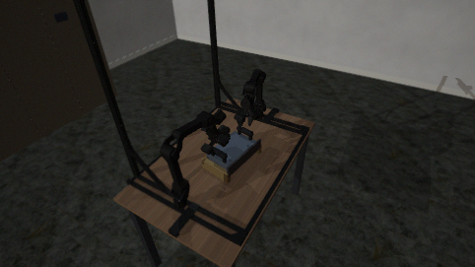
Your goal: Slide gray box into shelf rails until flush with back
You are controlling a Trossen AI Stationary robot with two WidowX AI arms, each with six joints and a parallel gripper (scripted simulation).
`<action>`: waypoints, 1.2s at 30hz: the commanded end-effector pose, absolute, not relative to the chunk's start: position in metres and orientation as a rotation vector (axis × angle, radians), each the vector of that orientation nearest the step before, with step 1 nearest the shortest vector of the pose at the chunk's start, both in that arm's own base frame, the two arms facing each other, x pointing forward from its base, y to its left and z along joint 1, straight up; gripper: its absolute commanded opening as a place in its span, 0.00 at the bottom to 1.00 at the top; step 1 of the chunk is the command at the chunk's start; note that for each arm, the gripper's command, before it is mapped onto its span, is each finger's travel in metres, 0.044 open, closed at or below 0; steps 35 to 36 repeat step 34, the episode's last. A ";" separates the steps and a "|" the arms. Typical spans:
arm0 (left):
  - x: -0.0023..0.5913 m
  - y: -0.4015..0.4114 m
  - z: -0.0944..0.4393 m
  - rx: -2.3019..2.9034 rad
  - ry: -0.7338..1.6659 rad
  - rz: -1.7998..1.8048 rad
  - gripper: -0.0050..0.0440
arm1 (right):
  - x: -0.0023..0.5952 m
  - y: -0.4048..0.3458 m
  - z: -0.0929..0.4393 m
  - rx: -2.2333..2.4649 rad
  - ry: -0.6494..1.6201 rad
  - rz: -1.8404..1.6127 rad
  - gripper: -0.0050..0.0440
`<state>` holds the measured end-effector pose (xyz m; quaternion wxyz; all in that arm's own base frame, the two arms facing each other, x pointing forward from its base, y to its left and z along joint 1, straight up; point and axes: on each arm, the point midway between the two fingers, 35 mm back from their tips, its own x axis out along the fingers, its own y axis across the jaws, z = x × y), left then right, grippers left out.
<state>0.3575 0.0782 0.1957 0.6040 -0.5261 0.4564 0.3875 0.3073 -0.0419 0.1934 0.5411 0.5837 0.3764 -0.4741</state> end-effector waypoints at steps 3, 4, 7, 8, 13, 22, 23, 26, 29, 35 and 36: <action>0.358 0.082 0.219 -1.217 1.045 0.884 1.00 | 0.304 -0.045 0.220 1.394 0.876 -1.112 1.00; 0.358 0.082 0.219 -1.217 1.045 0.884 1.00 | 0.304 -0.045 0.220 1.394 0.876 -1.112 1.00; 0.358 0.082 0.219 -1.217 1.045 0.884 1.00 | 0.304 -0.045 0.220 1.394 0.876 -1.112 1.00; 0.358 0.082 0.219 -1.217 1.045 0.884 1.00 | 0.304 -0.045 0.220 1.394 0.876 -1.112 1.00; 0.358 0.082 0.219 -1.217 1.045 0.884 1.00 | 0.304 -0.045 0.220 1.394 0.876 -1.112 1.00; 0.356 0.082 0.216 -1.218 1.049 0.897 1.00 | 0.303 -0.045 0.216 1.391 0.884 -1.121 1.00; 0.356 0.082 0.216 -1.218 1.049 0.897 1.00 | 0.303 -0.045 0.216 1.391 0.884 -1.121 1.00; 0.356 0.082 0.216 -1.218 1.049 0.897 1.00 | 0.303 -0.045 0.216 1.391 0.884 -1.121 1.00; 0.356 0.082 0.216 -1.218 1.049 0.897 1.00 | 0.303 -0.045 0.216 1.391 0.884 -1.121 1.00; 0.356 0.082 0.216 -1.218 1.049 0.897 1.00 | 0.303 -0.045 0.216 1.391 0.884 -1.121 1.00; 0.356 0.082 0.216 -1.218 1.049 0.897 1.00 | 0.303 -0.045 0.216 1.391 0.884 -1.121 1.00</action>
